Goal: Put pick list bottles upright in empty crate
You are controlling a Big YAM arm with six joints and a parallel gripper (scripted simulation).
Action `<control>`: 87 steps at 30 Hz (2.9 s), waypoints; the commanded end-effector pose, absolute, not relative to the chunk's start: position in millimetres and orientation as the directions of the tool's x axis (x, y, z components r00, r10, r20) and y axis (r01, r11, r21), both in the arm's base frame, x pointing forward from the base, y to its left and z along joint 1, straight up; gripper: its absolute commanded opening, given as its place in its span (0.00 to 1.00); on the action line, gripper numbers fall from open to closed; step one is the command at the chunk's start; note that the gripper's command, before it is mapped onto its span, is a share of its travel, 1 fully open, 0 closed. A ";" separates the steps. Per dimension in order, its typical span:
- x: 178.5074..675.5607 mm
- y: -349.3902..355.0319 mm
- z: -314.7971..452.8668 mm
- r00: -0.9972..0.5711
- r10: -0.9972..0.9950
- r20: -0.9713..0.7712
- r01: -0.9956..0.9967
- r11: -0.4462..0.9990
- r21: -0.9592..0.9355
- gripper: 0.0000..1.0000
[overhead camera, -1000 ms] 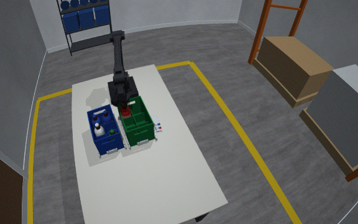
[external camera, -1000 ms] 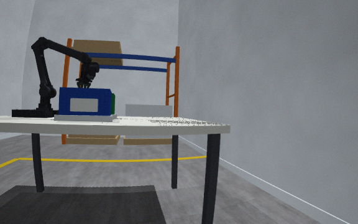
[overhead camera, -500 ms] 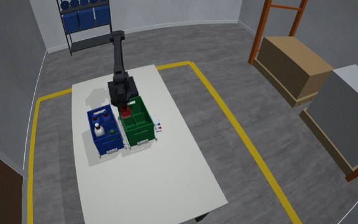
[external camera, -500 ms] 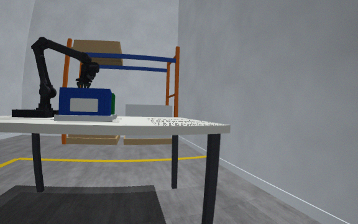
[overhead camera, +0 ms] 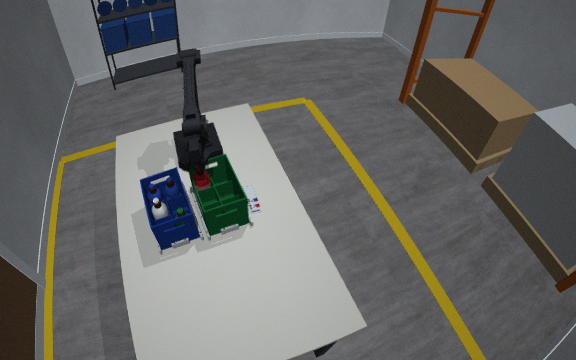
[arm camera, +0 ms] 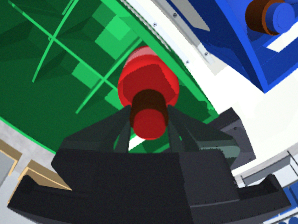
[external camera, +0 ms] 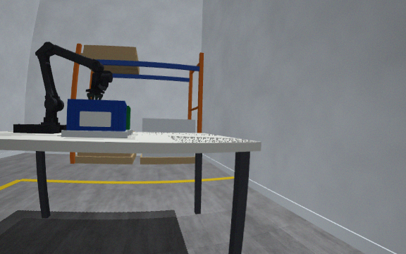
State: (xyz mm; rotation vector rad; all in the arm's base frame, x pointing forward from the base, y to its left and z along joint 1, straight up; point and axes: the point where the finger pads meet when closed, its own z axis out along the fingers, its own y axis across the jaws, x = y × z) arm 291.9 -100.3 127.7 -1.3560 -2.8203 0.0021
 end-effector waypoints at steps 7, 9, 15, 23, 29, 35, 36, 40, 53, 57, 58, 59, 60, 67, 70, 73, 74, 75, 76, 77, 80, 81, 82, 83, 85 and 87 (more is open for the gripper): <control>305.6 -103.0 143.4 -0.622 0.782 -0.046 0.781 0.624 0.031 0.00; 303.3 -102.3 139.1 -0.622 0.782 -0.042 0.781 0.624 0.027 0.00; 305.1 -102.9 134.3 -0.623 0.782 -0.035 0.781 0.624 0.023 0.00; 304.2 -102.6 133.9 -0.622 0.782 -0.043 0.781 0.624 0.028 0.00; 305.6 -103.1 128.4 -0.623 0.782 -0.036 0.781 0.624 0.023 0.00; 304.4 -102.7 128.6 -0.622 0.782 -0.042 0.781 0.624 0.027 0.00; 314.5 -106.0 140.4 -0.621 0.781 -0.060 0.781 0.624 0.039 0.00; 306.4 -103.3 124.1 -0.623 0.782 -0.036 0.781 0.624 0.024 0.00; 306.6 -103.4 123.6 -0.622 0.782 -0.047 0.781 0.624 0.030 0.00; 305.8 -103.2 118.3 -0.622 0.782 -0.042 0.781 0.623 0.027 0.00; 307.5 -103.7 118.5 -0.622 0.782 -0.043 0.781 0.623 0.028 0.00; 306.0 -103.2 116.6 -0.622 0.782 -0.038 0.781 0.623 0.025 0.00; 304.1 -102.6 114.1 -0.623 0.782 -0.034 0.782 0.623 0.022 0.00; 304.3 -104.1 112.7 -0.624 0.781 -0.027 0.781 0.624 0.018 0.00; 312.3 -105.2 122.4 -0.621 0.781 -0.058 0.781 0.624 0.039 0.00; 313.3 -105.5 123.8 -0.621 0.781 -0.060 0.781 0.624 0.039 0.00; 312.6 -105.2 124.1 -0.621 0.781 -0.057 0.781 0.624 0.037 0.00; 312.9 -105.3 124.4 -0.621 0.781 -0.057 0.781 0.624 0.038 0.00; 313.3 -105.4 124.8 -0.621 0.781 -0.058 0.781 0.624 0.038 0.00; 313.6 -105.6 125.2 -0.621 0.781 -0.059 0.781 0.624 0.039 0.00; 310.4 -104.4 121.9 -0.622 0.781 -0.051 0.781 0.624 0.033 0.61; 304.7 -104.2 112.7 -0.624 0.781 -0.027 0.781 0.624 0.018 0.61; 304.7 -104.2 112.7 -0.624 0.781 -0.027 0.781 0.624 0.018 0.61; 304.7 -104.2 112.6 -0.624 0.781 -0.027 0.781 0.624 0.018 0.61; 304.7 -104.2 112.6 -0.624 0.781 -0.027 0.781 0.624 0.018 0.61; 304.7 -104.2 112.5 -0.624 0.781 -0.027 0.781 0.624 0.018 0.61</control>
